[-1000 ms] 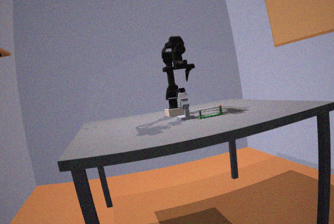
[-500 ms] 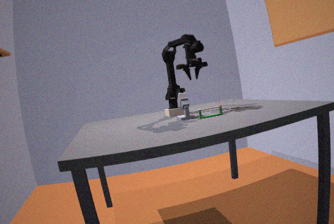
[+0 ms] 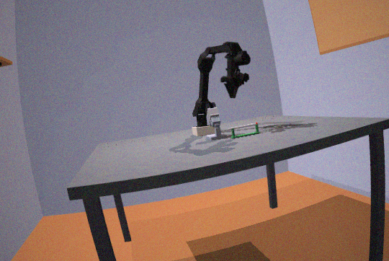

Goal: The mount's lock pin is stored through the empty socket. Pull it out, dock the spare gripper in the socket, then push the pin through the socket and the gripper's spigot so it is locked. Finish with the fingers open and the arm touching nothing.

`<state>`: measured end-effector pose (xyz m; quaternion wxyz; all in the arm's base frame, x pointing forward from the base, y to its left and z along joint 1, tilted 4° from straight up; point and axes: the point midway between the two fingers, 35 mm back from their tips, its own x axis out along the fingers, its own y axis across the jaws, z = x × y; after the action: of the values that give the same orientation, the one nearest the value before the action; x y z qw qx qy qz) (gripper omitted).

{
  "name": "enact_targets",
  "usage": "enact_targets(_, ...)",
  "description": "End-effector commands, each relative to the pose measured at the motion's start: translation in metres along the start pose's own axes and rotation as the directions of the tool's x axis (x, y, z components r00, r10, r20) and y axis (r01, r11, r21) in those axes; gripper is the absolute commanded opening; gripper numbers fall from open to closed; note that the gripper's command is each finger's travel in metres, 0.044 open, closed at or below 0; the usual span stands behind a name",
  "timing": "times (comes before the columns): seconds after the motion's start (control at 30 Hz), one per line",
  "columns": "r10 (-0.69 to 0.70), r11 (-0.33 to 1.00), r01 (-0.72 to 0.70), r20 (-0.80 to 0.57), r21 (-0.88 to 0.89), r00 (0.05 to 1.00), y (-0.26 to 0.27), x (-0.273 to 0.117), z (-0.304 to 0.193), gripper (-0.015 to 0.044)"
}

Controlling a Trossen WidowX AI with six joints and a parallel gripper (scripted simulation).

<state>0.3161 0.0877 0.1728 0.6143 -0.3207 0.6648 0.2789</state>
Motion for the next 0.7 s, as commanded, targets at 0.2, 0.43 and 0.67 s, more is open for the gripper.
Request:
enact_targets(0.2,-0.075,0.812,0.021,-0.069,-0.584,0.995,-0.052,0.038,0.050,0.0180)
enact_targets(0.43,-0.075,0.812,0.021,-0.068,-0.584,0.995,-0.051,0.038,0.052,0.0180)
enact_targets(0.67,-0.075,0.812,0.021,-0.068,-0.584,0.995,-0.051,0.055,0.057,0.0180)
